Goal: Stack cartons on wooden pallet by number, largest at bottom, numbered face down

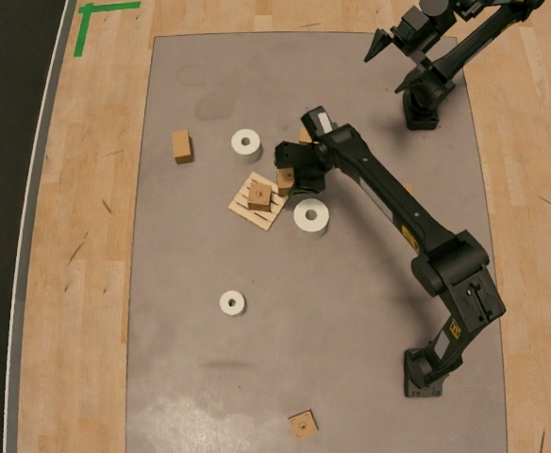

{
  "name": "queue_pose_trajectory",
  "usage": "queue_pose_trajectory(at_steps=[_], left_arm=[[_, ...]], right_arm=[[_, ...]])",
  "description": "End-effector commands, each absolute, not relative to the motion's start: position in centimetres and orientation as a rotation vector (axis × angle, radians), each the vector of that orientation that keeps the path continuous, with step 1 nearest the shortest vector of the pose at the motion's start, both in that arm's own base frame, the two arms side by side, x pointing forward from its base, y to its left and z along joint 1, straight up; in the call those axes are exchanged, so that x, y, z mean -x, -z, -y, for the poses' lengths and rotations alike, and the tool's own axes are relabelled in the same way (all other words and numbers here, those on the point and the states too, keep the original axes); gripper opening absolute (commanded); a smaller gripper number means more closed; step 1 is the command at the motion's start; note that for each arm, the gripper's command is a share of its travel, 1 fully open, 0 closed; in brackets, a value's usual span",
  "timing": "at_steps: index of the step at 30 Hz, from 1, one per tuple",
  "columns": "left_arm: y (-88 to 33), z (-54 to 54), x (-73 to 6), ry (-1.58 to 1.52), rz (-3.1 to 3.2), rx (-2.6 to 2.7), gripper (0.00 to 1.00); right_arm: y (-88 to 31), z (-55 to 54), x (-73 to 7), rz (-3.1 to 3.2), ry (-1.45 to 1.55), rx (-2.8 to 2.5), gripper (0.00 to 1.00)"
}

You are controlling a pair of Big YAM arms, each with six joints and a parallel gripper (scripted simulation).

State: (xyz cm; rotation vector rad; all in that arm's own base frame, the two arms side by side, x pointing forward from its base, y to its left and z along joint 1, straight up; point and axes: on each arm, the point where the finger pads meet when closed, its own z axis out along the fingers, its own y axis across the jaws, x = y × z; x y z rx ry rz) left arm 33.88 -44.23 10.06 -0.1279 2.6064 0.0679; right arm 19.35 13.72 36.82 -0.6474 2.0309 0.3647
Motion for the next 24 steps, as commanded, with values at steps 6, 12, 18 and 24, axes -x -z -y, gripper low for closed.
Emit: queue_pose_trajectory(at_steps=[6, 12, 18, 24], left_arm=[[-11.8, 45.0, -37.7, -0.029, -2.584, 0.164, 0.49], [-12.3, 44.2, -39.3, -0.011, -2.588, -0.058, 0.49], [-12.7, 43.8, -41.5, 0.054, -2.598, -0.165, 0.49], [-13.9, 45.0, -41.8, 0.110, -2.588, -0.137, 0.49]], right_arm=[[-37.1, -13.8, -19.4, -2.030, -0.368, 0.649, 1.00], [-37.1, -13.8, -19.4, -2.030, -0.368, 0.649, 1.00], [-37.1, -13.8, -19.4, -2.030, -0.368, 0.649, 1.00], [-37.1, -13.8, -19.4, -2.030, -0.368, 0.649, 1.00]])
